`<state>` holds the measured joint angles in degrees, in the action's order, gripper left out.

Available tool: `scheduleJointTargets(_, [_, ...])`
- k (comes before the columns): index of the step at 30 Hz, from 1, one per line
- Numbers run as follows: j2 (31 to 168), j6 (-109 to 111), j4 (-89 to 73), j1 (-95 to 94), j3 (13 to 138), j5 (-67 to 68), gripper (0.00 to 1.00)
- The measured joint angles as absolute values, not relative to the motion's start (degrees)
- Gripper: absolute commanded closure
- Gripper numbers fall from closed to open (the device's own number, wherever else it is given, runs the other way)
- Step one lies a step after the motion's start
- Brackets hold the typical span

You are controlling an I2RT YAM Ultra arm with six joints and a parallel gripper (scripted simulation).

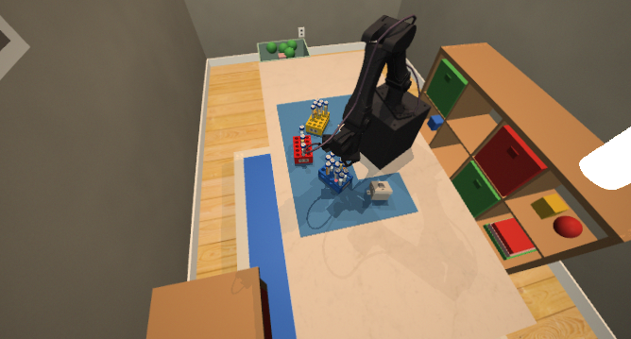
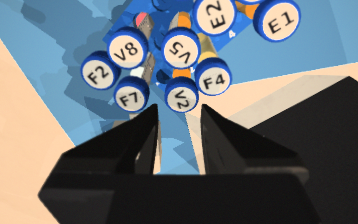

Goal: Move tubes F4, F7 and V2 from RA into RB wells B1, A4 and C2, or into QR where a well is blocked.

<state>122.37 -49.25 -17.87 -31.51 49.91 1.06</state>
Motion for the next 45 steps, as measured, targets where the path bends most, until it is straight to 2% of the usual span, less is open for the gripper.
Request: scheduleJointTargets(45, [125.08,-49.15,-14.57,-31.24,49.45,1.06,0.70])
